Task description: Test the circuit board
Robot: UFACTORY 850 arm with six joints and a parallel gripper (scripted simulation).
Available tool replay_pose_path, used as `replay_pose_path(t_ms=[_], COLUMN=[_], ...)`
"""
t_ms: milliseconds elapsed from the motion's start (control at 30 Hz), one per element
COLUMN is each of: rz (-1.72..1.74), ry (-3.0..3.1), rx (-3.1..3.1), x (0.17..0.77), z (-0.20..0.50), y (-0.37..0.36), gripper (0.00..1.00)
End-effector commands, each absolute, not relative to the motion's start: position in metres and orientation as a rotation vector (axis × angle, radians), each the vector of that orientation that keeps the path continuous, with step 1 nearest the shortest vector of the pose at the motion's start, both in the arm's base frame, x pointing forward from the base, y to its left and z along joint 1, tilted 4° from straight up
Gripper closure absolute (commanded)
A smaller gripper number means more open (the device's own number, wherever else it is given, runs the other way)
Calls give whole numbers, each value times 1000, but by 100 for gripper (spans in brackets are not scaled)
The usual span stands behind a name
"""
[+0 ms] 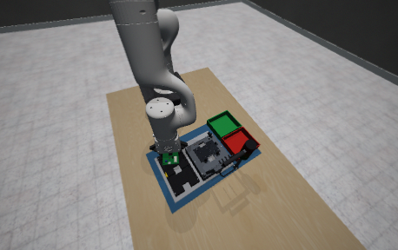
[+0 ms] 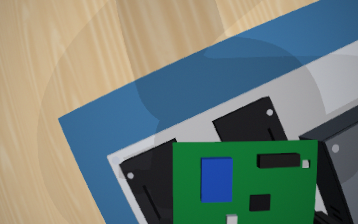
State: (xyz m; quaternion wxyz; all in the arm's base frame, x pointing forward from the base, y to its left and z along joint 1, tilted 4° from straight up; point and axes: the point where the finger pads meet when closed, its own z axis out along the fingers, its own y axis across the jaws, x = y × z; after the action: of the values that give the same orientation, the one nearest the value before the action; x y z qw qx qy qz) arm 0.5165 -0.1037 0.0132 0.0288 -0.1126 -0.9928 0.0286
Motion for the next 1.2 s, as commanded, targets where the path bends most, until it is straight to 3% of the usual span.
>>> replay_pose_path(t_ms=[0,1167], rz=[35,-7], ry=[-3075,-2863], rx=[-96,1117], x=[517,517], z=[14,14], y=[-104,-104], gripper=[21,21])
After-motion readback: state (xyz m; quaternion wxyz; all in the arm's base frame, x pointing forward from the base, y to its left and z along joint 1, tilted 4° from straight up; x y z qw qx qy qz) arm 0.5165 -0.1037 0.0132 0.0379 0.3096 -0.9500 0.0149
